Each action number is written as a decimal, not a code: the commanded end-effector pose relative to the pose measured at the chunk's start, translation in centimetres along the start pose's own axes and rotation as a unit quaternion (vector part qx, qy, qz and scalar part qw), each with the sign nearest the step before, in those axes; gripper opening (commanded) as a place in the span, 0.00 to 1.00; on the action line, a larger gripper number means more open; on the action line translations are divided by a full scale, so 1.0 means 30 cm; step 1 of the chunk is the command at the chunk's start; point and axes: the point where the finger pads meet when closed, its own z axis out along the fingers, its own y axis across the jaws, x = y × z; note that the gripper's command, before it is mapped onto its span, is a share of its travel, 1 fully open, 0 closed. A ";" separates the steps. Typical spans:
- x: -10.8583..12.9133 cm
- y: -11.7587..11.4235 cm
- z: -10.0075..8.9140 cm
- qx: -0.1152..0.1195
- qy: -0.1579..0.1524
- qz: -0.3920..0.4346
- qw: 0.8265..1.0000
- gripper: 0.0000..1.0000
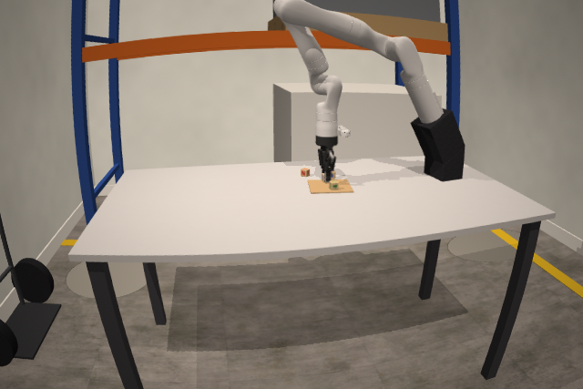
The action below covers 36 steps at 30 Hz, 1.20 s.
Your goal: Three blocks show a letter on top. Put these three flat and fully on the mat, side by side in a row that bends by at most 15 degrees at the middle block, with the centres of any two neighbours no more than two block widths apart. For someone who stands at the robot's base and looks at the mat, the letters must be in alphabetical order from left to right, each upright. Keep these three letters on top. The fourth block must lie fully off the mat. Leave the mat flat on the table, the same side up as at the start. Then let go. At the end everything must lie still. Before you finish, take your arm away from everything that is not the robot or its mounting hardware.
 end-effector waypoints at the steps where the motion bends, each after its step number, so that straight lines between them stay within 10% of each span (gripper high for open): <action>1: -0.001 0.000 -0.001 0.000 0.000 0.000 1.000 0.21; 36: -0.001 0.000 0.012 0.000 0.000 0.000 1.000 0.21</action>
